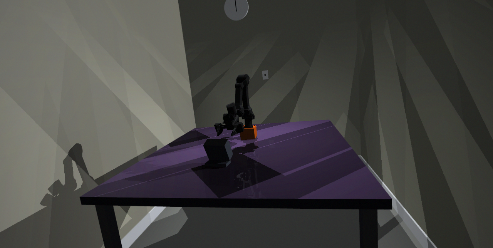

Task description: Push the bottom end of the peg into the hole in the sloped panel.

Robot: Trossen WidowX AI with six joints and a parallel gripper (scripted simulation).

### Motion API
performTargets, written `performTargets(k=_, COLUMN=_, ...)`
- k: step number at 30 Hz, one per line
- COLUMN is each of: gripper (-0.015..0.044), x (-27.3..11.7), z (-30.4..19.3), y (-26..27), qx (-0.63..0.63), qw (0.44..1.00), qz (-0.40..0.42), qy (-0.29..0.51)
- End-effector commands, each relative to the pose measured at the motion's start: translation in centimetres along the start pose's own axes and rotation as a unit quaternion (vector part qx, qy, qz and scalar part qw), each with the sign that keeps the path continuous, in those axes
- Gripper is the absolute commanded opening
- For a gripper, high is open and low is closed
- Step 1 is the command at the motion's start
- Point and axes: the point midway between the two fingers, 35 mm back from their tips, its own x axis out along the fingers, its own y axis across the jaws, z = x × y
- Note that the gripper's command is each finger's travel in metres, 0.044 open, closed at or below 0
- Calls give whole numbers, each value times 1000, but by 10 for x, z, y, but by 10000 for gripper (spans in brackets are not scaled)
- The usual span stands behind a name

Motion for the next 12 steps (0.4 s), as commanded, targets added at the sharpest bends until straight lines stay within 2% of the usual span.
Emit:
performTargets(k=1, gripper=440, x=-5, z=0, y=0, qx=-1, qw=1000, qz=1, qy=1)
performTargets(k=12, gripper=440, x=-14, z=0, y=0, qx=-1, qw=1000, qz=1, qy=0)
